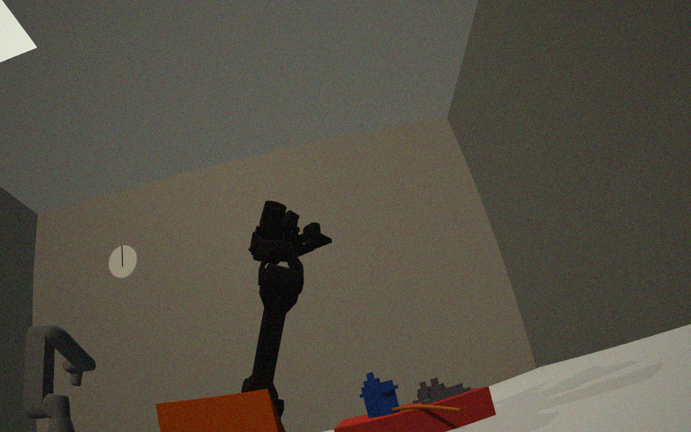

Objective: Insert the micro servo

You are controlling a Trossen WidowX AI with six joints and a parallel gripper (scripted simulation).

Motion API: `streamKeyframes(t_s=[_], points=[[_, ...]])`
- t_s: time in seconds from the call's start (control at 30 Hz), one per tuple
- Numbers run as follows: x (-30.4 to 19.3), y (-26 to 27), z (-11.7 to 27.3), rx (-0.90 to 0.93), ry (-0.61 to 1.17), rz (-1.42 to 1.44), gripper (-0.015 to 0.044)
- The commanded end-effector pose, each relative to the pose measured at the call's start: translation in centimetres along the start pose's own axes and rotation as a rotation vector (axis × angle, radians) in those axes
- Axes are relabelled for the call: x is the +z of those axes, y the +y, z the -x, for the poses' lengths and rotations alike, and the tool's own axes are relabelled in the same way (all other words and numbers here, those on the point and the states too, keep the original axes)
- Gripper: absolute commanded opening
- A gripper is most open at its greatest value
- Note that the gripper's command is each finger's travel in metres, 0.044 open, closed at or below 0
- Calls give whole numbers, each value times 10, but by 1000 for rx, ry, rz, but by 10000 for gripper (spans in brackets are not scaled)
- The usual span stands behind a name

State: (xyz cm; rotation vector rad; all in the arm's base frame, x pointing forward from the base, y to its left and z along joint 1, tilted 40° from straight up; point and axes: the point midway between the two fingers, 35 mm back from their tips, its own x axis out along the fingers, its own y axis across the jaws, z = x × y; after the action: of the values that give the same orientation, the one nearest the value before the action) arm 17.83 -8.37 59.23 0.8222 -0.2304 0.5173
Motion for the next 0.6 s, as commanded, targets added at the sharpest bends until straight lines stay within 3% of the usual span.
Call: streamKeyframes(t_s=[0.0, 0.57], points=[[0, 1, 0, 0, -2, 3, 426], [-20, 53, 11, 9, -85, 216, 440]])
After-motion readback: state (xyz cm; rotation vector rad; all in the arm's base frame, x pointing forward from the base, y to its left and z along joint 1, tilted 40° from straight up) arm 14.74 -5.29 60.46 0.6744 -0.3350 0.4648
